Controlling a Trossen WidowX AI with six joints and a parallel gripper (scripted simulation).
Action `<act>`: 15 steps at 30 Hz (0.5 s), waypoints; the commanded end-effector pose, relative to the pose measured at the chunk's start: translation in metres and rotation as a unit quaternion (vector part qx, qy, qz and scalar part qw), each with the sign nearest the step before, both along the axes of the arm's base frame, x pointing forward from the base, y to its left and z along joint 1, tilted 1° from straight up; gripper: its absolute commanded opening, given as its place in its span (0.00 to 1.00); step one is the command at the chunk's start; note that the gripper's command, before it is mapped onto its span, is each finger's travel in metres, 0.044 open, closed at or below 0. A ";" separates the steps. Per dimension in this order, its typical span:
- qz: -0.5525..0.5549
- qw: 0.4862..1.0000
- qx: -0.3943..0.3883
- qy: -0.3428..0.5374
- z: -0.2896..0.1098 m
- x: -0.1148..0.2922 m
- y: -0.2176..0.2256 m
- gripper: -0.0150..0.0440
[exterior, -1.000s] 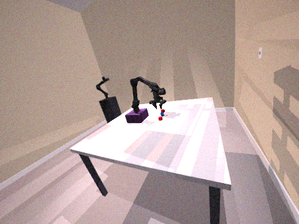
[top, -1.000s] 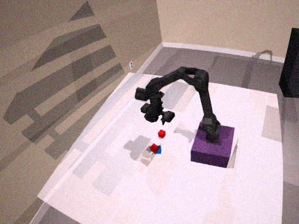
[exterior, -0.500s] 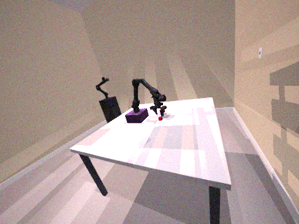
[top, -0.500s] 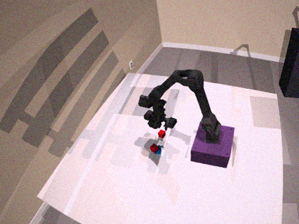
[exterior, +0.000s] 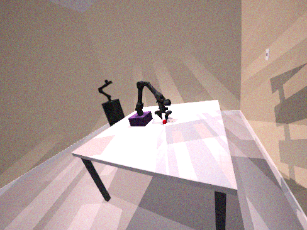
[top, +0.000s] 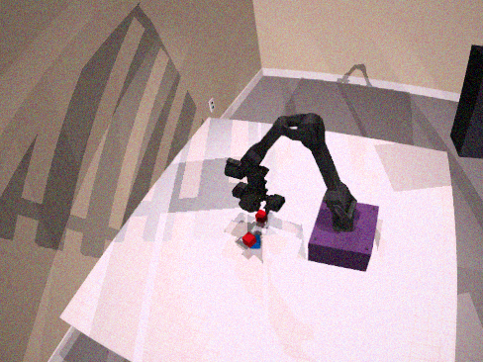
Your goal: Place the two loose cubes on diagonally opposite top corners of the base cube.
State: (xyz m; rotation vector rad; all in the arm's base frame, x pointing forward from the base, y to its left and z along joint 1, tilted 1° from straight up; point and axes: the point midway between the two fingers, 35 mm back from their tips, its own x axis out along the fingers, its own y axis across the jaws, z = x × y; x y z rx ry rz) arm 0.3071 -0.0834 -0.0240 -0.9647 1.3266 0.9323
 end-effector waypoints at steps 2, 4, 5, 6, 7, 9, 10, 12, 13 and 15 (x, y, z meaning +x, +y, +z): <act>0.002 1.000 0.001 0.001 -0.009 -0.001 0.000 0.70; 0.002 1.000 0.001 0.001 -0.012 -0.001 0.000 0.70; 0.002 1.000 0.001 0.001 -0.014 -0.001 0.000 0.70; 0.002 1.000 0.001 0.001 -0.015 -0.001 0.000 0.70; 0.002 1.000 0.001 0.001 -0.017 -0.001 0.000 0.70; 0.002 1.000 0.001 0.001 -0.020 -0.001 0.001 0.70; 0.002 1.000 0.001 0.001 -0.022 -0.001 0.001 0.70; 0.002 1.000 0.001 0.001 -0.023 -0.001 0.001 0.70; 0.002 1.000 0.001 0.001 -0.023 -0.001 0.001 0.66; 0.002 1.000 0.001 0.001 -0.023 -0.001 0.001 0.57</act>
